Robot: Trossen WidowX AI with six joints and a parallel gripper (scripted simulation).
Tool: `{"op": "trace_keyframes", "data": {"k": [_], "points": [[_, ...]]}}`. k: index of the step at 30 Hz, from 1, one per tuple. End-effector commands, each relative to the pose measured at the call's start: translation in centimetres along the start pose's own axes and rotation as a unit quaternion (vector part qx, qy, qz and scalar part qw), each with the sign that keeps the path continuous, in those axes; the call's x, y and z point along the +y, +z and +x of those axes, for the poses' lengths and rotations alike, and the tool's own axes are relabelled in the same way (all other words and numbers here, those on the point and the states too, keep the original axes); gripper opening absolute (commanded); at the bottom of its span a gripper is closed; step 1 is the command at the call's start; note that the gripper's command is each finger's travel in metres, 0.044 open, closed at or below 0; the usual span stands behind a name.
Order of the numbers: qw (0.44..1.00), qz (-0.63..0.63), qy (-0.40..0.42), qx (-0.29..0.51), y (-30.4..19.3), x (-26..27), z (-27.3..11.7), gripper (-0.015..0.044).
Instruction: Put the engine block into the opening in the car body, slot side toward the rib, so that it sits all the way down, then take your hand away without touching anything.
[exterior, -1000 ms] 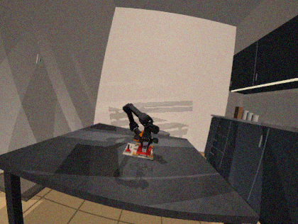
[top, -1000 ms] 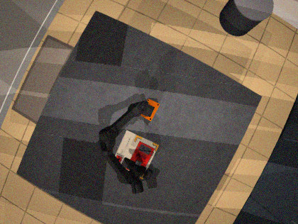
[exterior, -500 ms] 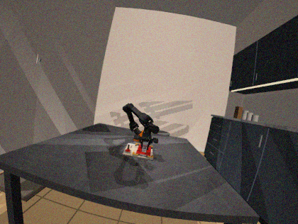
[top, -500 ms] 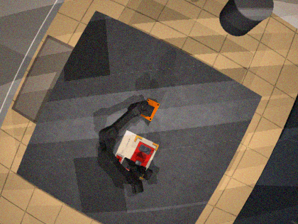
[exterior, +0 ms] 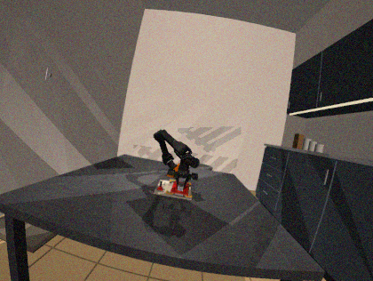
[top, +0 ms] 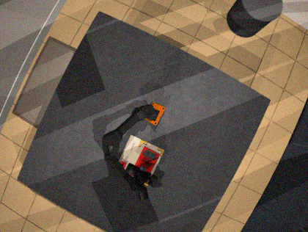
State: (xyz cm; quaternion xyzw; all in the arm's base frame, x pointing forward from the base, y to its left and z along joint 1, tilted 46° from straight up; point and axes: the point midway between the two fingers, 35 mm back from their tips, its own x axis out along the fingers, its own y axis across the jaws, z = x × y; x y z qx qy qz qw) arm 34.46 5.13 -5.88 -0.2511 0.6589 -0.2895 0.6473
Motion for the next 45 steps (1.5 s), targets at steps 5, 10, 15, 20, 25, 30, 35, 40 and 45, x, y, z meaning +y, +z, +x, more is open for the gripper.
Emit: {"op": "trace_keyframes", "data": {"k": [5, 10, 15, 20, 25, 30, 35, 40, 45], "points": [[1.000, -0.001, 0.000, -0.001, 0.04, 0.02, 0.05, 0.0159], [1.000, 0.000, 0.000, -0.001, 0.04, 0.03, 0.05, 0.0159], [1.000, 0.000, 0.000, -0.001, 0.04, 0.03, 0.05, 0.0159], [1.000, 0.001, 0.000, -0.001, 0.04, 0.03, 0.06, 0.0159], [1.000, 0.001, 0.000, -0.001, 0.04, 0.03, 0.06, 0.0159], [1.000, 0.000, 0.000, 0.000, 0.00, 0.00, 0.02, 0.0290], [1.000, 0.000, 0.000, 0.000, 0.00, 0.00, 0.02, 0.0422], [1.000, 0.000, 0.000, 0.000, 0.00, 0.00, 0.02, 0.0440], [1.000, 0.000, 0.000, 0.000, 0.02, -0.01, -0.19, 0.0440]]}}
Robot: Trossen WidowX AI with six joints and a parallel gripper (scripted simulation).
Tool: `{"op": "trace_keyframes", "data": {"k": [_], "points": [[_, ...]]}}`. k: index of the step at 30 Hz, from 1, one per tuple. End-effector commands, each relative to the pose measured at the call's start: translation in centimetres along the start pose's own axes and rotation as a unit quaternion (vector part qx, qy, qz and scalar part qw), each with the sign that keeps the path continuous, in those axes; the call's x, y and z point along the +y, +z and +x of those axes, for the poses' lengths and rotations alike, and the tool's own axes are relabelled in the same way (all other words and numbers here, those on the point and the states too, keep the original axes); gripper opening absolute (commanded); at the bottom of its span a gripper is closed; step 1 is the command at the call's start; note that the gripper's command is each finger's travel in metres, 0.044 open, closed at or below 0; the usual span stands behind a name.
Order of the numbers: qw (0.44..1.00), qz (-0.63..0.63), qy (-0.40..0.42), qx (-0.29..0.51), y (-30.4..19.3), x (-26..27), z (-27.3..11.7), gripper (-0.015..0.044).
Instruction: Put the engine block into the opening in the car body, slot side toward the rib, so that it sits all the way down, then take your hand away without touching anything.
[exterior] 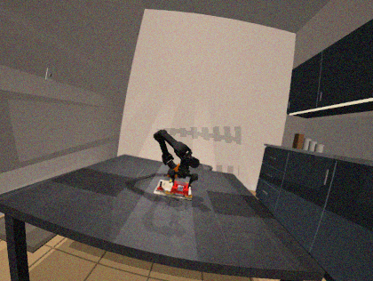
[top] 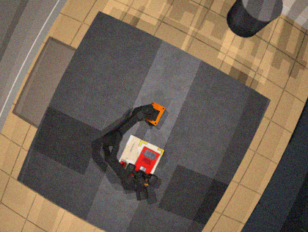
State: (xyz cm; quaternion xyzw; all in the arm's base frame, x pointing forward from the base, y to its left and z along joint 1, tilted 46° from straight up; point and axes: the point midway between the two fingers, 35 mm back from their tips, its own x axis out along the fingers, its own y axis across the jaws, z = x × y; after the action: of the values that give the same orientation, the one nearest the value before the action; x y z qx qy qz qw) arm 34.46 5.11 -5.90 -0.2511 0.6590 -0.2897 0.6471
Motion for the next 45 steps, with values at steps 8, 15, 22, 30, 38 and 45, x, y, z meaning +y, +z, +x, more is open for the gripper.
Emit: {"op": "trace_keyframes", "data": {"k": [8, 15, 22, 30, 38, 45], "points": [[1.000, 0.001, 0.000, -0.001, 0.07, -0.07, -1.64, 0.0440], [1.000, 0.001, 0.000, -0.001, 0.07, -0.07, -1.64, 0.0256], [1.000, 0.001, 0.000, -0.001, 0.07, -0.07, -1.64, 0.0072], [1.000, 0.001, 0.000, -0.001, 0.07, -0.07, -1.64, 0.0000], [1.000, 0.001, 0.000, -0.001, 0.07, -0.07, -1.64, 0.0000], [1.000, 0.001, 0.000, -0.001, 0.07, -0.07, -1.64, 0.0053]]}}
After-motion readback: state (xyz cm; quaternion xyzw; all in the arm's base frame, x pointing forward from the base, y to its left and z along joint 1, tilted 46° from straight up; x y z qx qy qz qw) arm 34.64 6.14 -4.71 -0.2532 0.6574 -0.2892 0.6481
